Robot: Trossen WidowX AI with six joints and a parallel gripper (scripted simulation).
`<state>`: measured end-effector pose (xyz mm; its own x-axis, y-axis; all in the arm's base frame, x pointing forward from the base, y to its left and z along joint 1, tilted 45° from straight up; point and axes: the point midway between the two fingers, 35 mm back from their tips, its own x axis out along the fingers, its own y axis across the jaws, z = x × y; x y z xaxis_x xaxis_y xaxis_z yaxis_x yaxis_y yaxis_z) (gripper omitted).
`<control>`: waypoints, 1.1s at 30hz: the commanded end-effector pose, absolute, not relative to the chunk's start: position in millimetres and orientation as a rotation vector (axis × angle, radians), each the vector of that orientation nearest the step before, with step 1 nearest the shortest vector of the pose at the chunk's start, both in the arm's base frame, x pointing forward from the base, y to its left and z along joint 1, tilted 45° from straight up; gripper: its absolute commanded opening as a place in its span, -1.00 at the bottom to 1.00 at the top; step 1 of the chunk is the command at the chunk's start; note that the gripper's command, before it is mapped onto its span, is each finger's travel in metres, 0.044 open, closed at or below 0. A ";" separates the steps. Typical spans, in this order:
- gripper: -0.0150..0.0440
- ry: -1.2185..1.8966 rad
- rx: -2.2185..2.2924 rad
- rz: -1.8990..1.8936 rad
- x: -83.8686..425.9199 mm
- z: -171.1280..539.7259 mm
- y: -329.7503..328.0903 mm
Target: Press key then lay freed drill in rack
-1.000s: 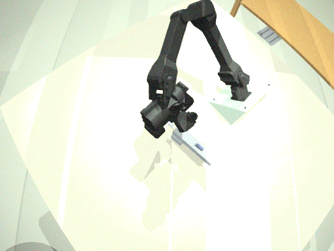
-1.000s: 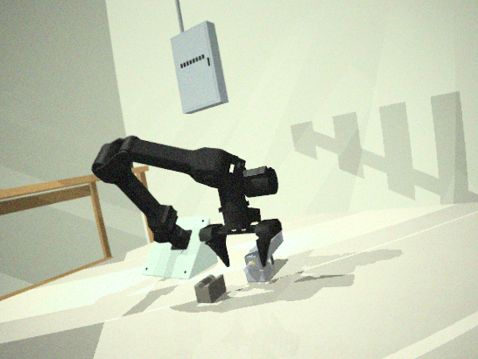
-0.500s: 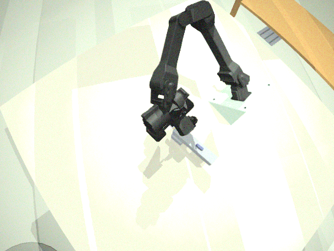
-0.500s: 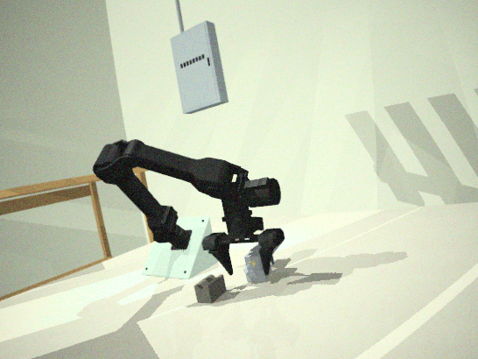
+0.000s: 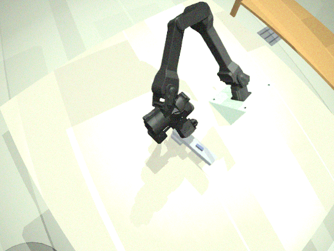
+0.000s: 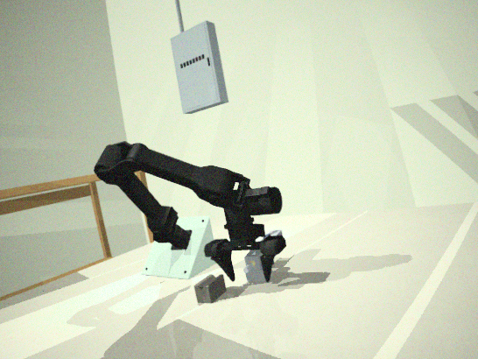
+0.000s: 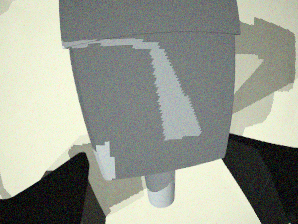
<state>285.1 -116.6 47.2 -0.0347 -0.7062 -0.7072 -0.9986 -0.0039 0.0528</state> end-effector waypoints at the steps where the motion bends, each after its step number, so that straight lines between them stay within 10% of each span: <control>1: 0.73 1.790 -1.759 0.784 285.4 47.7 -116.4; 14: -0.42 1.790 -1.759 0.784 285.4 47.7 -116.4; 33: -0.49 1.798 -1.763 0.788 285.3 55.2 -125.2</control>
